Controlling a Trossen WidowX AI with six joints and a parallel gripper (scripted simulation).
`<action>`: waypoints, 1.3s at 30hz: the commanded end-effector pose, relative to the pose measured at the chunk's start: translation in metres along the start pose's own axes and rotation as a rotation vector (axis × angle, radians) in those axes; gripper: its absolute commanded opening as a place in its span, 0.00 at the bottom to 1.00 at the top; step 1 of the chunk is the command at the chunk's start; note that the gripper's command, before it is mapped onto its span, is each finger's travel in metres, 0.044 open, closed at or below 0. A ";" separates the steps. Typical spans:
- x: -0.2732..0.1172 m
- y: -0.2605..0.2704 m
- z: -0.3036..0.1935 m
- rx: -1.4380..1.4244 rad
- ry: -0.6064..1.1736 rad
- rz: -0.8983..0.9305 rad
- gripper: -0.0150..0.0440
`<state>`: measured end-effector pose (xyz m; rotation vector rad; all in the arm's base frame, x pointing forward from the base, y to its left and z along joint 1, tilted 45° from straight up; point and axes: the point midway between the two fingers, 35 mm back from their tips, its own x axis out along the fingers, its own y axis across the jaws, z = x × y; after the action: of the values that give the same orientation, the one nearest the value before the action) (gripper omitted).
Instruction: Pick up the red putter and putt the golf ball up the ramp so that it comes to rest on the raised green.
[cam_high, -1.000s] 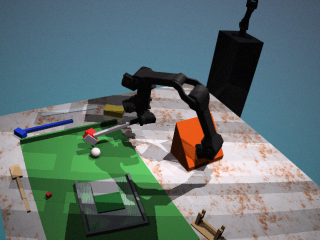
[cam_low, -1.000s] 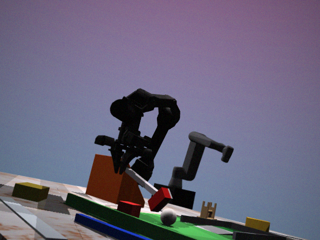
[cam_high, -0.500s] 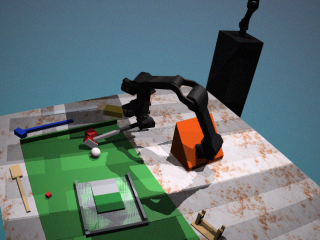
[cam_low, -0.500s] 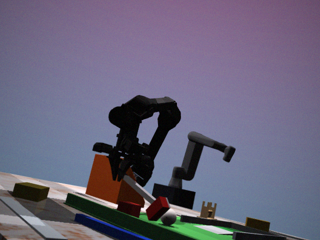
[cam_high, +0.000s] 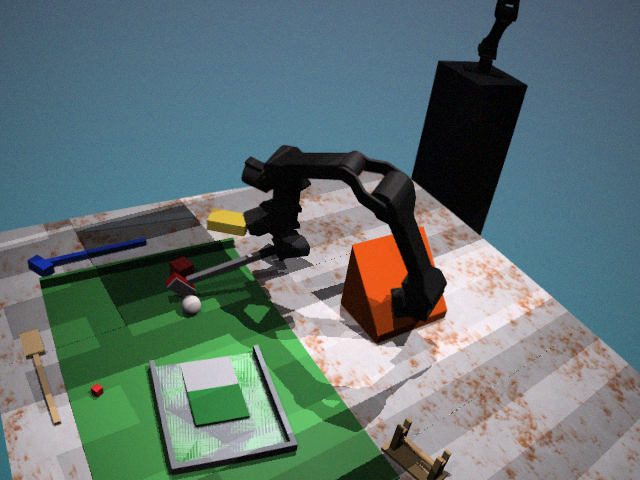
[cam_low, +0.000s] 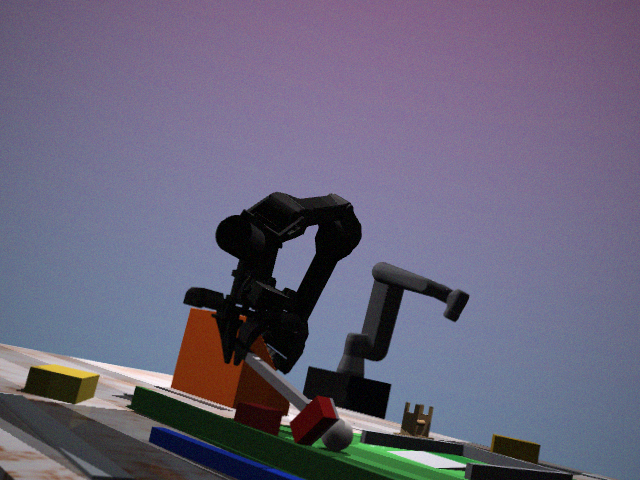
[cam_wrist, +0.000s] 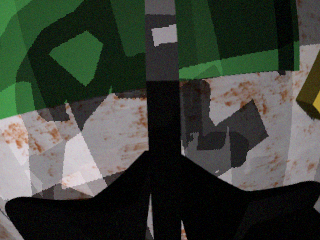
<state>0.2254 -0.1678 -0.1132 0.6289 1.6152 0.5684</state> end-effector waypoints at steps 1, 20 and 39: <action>0.001 -0.008 0.001 0.000 -0.005 -0.001 0.25; 0.003 0.108 0.002 0.001 -0.007 0.008 0.25; -0.057 0.109 0.000 0.002 -0.007 0.007 0.25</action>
<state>0.2396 -0.1207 -0.0054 0.6430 1.6116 0.5702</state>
